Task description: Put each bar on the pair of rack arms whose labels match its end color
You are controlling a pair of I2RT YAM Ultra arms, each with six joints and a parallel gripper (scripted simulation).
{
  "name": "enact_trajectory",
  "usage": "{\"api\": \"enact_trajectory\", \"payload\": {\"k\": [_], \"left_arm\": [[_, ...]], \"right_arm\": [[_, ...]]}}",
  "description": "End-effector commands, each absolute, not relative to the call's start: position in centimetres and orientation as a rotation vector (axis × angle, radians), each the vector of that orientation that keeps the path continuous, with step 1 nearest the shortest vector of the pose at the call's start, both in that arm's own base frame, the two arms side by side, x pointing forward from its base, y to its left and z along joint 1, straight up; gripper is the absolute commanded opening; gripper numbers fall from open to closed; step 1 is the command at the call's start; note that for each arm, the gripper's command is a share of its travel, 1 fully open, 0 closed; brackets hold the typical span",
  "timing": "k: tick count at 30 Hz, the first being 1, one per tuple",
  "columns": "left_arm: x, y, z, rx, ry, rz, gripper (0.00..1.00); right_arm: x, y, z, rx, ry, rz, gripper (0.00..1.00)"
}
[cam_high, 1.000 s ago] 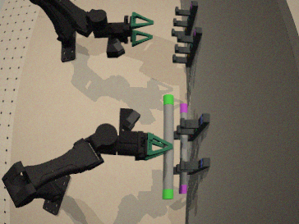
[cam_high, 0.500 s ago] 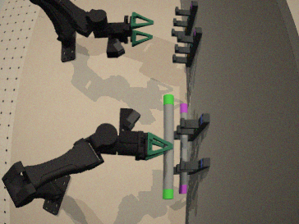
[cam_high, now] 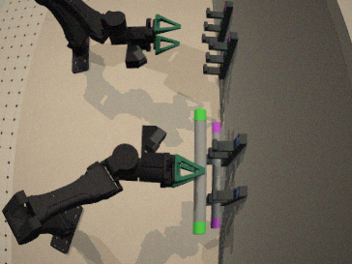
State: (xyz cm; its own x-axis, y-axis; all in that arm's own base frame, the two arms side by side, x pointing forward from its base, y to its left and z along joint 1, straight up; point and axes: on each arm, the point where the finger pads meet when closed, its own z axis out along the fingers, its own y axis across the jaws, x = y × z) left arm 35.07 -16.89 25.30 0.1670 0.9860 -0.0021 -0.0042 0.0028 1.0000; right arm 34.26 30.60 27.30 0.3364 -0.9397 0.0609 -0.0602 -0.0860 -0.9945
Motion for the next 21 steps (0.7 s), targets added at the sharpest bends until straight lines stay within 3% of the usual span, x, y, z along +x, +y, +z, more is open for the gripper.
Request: {"api": "enact_trajectory", "payload": {"k": [1,21], "left_arm": [[34.91,-17.08,24.86,1.285,1.083,1.083,1.0],[34.91,-17.08,24.86,1.285,1.083,1.083,1.0]], "right_arm": [[34.34,30.98,30.93,-1.351,0.955,-0.955,0.0],[34.32,30.77,30.41,-1.351,0.955,-0.955,0.0]]}}
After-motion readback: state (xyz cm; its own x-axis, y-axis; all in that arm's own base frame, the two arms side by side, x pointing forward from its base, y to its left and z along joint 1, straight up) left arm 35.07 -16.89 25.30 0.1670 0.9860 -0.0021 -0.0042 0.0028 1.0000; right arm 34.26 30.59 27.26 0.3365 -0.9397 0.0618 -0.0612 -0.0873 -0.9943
